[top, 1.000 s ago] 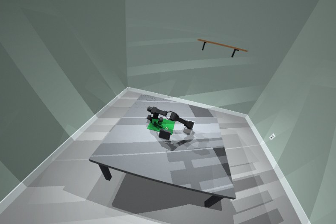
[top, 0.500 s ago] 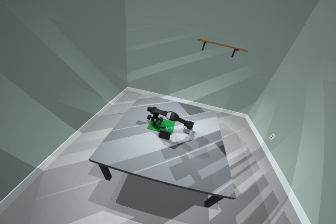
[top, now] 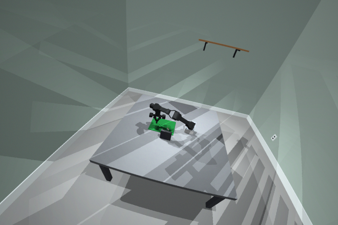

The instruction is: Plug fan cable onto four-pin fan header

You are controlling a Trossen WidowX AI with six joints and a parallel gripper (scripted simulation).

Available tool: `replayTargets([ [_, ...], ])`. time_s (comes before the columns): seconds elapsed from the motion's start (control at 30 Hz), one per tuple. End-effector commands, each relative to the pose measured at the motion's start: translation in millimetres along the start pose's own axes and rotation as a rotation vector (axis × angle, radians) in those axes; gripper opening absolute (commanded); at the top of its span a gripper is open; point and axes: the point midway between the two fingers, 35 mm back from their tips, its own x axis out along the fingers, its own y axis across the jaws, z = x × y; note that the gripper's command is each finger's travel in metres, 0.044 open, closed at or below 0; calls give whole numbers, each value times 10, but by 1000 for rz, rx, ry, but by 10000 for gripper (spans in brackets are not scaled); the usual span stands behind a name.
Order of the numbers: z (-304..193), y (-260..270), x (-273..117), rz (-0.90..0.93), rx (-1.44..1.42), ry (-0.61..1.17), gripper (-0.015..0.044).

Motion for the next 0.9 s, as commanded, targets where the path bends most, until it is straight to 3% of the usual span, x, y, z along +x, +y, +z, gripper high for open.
replayTargets([
  [0.0,-79,-257,-25,-9,-106,1,0],
  [0.5,-442,-1423,35,-13,-596,7,0],
  [0.87,-456,-1479,55,-13,-617,7,0],
])
